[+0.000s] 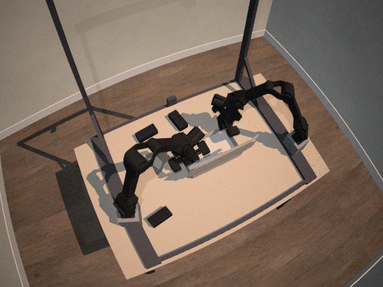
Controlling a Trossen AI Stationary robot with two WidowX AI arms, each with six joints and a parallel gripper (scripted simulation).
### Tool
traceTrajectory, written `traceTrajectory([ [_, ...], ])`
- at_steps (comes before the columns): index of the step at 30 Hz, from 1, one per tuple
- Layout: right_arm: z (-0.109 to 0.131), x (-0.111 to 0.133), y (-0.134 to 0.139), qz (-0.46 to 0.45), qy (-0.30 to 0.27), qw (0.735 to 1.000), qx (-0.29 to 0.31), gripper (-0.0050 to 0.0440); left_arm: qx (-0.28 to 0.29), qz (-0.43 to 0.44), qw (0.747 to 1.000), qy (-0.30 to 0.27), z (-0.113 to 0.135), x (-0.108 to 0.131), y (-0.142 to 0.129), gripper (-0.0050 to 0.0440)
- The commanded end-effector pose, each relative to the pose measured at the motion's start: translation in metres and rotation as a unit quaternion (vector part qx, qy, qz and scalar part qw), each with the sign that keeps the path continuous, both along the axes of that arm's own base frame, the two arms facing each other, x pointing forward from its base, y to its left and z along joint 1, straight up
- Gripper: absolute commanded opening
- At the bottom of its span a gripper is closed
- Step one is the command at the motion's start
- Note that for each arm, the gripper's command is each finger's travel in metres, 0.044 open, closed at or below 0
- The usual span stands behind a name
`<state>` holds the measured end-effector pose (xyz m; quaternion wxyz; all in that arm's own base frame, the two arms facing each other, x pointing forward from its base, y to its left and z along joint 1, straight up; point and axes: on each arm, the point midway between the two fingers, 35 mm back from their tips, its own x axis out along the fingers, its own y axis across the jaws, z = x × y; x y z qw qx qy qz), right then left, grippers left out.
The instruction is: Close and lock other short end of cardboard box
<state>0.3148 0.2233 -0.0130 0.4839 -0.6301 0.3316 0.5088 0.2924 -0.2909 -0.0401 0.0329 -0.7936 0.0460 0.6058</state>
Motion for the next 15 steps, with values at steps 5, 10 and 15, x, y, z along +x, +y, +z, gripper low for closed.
traceTrajectory([
  [5,-0.002,0.007,0.004,0.0,-0.009,1.0,0.007,0.0,-0.011,-0.001,1.0,-0.009,0.009,0.004,-0.004,0.0003],
  [10,-0.005,0.008,0.004,0.0,-0.009,1.0,0.007,0.0,-0.011,-0.001,1.0,-0.009,0.009,0.004,-0.004,0.0003],
  [15,-0.011,0.008,0.004,0.001,-0.009,1.0,0.007,0.0,-0.011,-0.001,1.0,-0.009,0.009,0.004,-0.004,0.0003],
])
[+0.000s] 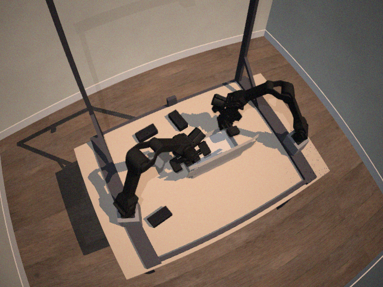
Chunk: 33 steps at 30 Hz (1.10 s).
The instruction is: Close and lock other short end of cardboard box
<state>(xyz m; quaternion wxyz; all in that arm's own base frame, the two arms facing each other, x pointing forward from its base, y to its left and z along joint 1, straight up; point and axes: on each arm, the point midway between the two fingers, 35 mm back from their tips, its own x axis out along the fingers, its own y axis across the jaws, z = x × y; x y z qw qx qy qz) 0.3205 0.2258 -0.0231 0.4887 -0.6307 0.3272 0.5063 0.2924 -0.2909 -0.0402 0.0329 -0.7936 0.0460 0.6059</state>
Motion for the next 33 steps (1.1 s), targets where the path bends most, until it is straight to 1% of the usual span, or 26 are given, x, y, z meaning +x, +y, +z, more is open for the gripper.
traceTrajectory([
  [1,-0.002,0.002,0.001,0.001,-0.003,1.0,0.003,0.0,-0.011,-0.001,1.0,-0.009,0.009,0.004,-0.004,0.0003],
  [16,-0.015,-0.001,0.001,0.001,-0.003,1.0,0.003,0.0,-0.011,-0.001,1.0,-0.009,0.009,0.004,-0.004,0.0003],
  [17,-0.004,0.005,0.004,0.001,-0.013,1.0,0.01,0.0,-0.011,-0.001,1.0,-0.009,0.009,0.004,-0.004,0.0003],
  [18,-0.003,0.005,0.005,0.001,-0.009,1.0,0.009,0.0,-0.011,-0.001,1.0,-0.009,0.009,0.004,-0.004,0.0003],
  [21,0.001,0.008,0.007,0.001,0.016,1.0,-0.001,0.0,-0.011,-0.001,1.0,-0.009,0.009,0.004,-0.004,0.0003],
  [25,0.013,0.015,0.013,0.002,0.067,0.998,-0.017,0.0,-0.011,-0.001,1.0,-0.009,0.009,0.004,-0.004,0.0003],
  [27,0.017,0.013,0.012,0.001,0.089,0.996,-0.027,0.0,-0.011,-0.001,1.0,-0.009,0.009,0.004,-0.004,0.0003],
  [29,0.017,0.013,0.012,0.001,0.089,0.996,-0.027,0.0,-0.011,-0.001,1.0,-0.009,0.009,0.004,-0.004,0.0003],
  [33,0.024,0.012,0.011,0.0,0.118,0.992,-0.038,0.0,-0.011,-0.001,1.0,-0.009,0.009,0.004,-0.004,0.0003],
])
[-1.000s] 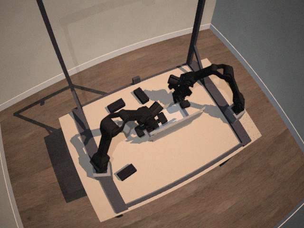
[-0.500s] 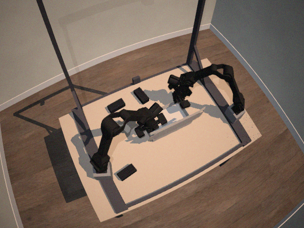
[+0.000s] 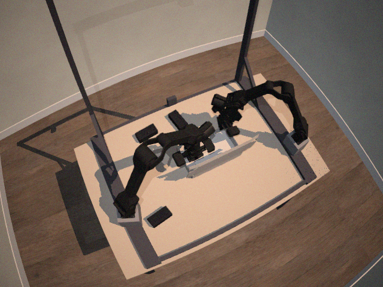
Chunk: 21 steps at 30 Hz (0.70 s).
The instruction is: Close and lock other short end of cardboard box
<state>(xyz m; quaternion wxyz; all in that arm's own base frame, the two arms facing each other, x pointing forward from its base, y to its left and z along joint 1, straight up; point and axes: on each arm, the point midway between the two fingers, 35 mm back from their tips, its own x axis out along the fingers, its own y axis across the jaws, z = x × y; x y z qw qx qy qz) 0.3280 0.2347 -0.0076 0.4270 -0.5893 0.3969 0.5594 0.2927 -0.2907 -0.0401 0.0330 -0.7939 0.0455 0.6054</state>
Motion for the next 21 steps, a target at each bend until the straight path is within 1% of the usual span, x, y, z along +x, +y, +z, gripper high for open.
traceTrajectory([
  [1,0.008,0.004,0.003,0.0,0.01,1.0,-0.001,0.0,-0.011,-0.001,1.0,-0.008,0.009,0.003,-0.004,0.0003],
  [13,0.0,0.006,0.003,0.0,0.01,1.0,-0.001,0.0,-0.011,-0.001,1.0,-0.008,0.009,0.003,-0.004,0.0003],
  [21,-0.014,0.008,0.004,0.0,0.01,1.0,-0.001,0.0,-0.011,-0.001,1.0,-0.008,0.009,0.003,-0.004,0.0003],
])
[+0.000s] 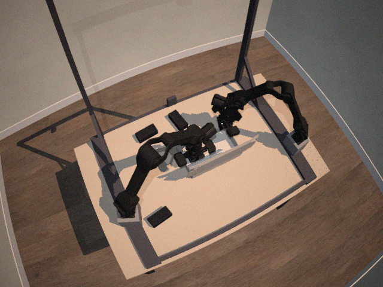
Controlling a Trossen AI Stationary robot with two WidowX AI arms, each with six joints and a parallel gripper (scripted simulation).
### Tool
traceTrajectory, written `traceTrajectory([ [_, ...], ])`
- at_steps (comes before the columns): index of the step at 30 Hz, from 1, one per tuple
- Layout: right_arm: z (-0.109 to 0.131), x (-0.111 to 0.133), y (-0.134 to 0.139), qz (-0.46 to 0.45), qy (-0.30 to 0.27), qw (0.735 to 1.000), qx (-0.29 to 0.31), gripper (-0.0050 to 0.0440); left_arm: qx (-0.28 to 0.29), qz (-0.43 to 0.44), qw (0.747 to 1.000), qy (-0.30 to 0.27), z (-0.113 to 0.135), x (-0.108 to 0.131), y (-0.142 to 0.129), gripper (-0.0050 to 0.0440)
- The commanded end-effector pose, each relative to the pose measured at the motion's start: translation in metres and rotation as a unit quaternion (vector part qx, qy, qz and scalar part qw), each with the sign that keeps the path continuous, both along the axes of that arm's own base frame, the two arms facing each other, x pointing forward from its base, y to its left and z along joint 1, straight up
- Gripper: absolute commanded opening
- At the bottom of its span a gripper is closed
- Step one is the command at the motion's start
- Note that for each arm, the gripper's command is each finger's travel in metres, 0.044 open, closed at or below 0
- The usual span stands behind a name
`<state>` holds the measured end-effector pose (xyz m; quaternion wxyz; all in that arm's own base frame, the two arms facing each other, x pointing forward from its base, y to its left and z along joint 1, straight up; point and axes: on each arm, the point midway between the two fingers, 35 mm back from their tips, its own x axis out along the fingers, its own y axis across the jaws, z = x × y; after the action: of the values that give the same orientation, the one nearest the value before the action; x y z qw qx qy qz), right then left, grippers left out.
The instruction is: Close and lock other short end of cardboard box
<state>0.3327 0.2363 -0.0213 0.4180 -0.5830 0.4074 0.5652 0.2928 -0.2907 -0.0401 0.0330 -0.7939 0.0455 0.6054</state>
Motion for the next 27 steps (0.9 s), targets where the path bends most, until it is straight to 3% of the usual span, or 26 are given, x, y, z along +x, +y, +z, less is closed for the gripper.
traceTrajectory([
  [1,-0.002,0.003,0.002,0.001,-0.005,1.0,0.005,0.0,-0.011,-0.001,1.0,-0.008,0.009,0.003,-0.004,0.0003],
  [27,-0.024,0.0,0.001,0.001,-0.004,1.0,0.004,0.0,-0.011,-0.001,1.0,-0.008,0.009,0.003,-0.004,0.0003],
])
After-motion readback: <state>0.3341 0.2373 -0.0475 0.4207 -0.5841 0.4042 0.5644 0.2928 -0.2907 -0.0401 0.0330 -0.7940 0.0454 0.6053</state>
